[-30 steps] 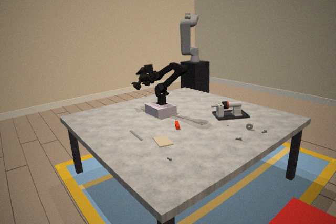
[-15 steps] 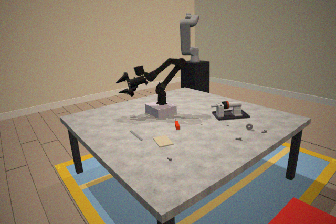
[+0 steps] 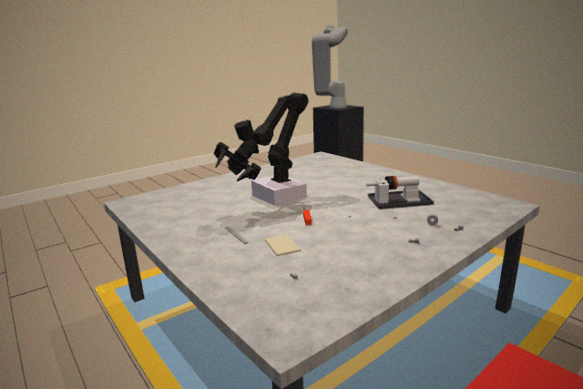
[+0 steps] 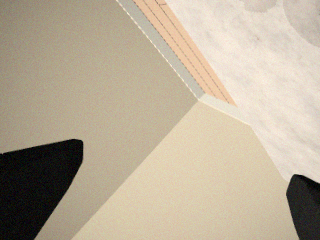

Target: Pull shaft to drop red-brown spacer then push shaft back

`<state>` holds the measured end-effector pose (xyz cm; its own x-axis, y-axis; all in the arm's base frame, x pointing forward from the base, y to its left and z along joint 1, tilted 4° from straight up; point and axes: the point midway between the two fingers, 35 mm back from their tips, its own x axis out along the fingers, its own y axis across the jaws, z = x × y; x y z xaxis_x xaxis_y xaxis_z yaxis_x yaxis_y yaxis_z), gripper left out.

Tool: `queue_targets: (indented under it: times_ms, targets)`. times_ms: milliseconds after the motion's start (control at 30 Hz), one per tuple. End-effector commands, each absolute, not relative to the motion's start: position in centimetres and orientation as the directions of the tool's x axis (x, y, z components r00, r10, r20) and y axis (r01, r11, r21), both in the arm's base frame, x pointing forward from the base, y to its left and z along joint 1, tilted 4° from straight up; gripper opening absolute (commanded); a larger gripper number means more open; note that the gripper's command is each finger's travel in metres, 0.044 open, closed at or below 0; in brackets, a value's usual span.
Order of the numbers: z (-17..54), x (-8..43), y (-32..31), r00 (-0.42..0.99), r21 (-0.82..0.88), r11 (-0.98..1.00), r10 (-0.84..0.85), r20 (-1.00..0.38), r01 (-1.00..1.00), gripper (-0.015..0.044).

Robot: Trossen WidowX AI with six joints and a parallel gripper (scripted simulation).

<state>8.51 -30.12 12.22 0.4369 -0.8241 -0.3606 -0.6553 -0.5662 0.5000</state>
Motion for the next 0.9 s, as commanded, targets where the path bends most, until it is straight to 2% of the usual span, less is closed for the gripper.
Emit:
queue_targets:
  times_ms: [0,233,433,633,867]
  targets:
    - [11.7,14.7,-28.1,0.619,0.447,-0.720,-0.690,-0.376,-0.531,0.0440]
    - [10.6,24.7,-21.1,0.850,0.349,-0.916,-0.339,-0.404,-0.199,0.0440]
    - [9.7,30.7,-12.2,0.907,0.257,-0.956,0.021,-0.421,0.142,0.0440]
    - [8.6,33.5,-2.5,0.831,0.179,-0.872,0.344,-0.437,0.455,0.0440]
    - [7.6,32.8,9.6,0.603,0.062,-0.645,0.670,-0.433,0.762,0.0440]
